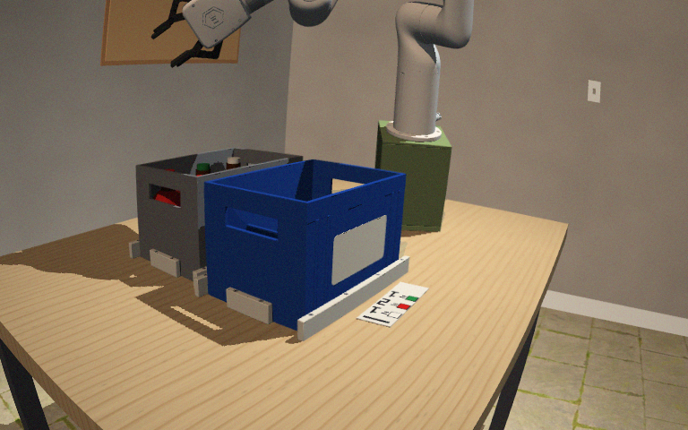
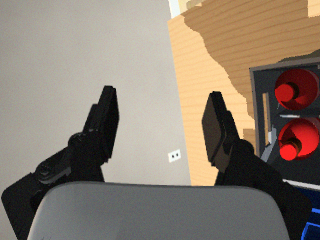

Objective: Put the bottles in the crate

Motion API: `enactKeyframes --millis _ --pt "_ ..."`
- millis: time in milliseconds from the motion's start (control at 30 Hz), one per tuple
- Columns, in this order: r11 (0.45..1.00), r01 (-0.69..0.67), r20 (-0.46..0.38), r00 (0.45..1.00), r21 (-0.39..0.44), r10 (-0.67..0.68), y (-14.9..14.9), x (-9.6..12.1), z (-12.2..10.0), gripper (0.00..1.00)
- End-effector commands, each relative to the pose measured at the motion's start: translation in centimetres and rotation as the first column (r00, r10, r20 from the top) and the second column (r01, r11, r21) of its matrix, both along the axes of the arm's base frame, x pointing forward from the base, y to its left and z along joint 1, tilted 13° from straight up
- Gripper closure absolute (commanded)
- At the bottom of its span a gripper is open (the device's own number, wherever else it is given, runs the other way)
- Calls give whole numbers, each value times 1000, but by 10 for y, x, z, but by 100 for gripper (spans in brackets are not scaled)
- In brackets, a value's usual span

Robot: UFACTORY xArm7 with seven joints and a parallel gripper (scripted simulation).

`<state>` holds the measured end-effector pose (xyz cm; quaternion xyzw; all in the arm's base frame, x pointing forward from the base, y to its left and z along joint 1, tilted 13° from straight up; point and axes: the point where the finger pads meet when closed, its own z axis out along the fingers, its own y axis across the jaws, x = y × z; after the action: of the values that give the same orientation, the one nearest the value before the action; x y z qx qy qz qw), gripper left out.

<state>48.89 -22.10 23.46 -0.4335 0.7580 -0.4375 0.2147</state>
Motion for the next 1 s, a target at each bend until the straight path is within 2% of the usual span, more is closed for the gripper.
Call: enactKeyframes --millis 0,33,133,300,333,400,500,667,767,900,967 --pt "1000 -1 2 1000 -1 1 1 2 -10 35" --pt "1000 0 -19 1000 25 0 6 0 -10 35" --pt "994 -39 30 999 104 36 18 7 -6 35" --pt "993 -41 32 999 108 38 37 18 1 35" --pt "989 -53 39 998 138 48 42 20 2 35" --pt "989 -53 39 998 138 48 42 20 2 35" --pt "974 -83 56 996 211 73 56 24 4 35" --pt "974 -83 56 996 211 73 76 31 8 35" --pt "947 -120 71 992 299 104 91 34 11 35" --pt "944 -123 72 992 307 106 110 39 15 35" --pt "944 -123 72 992 307 106 110 39 15 35"
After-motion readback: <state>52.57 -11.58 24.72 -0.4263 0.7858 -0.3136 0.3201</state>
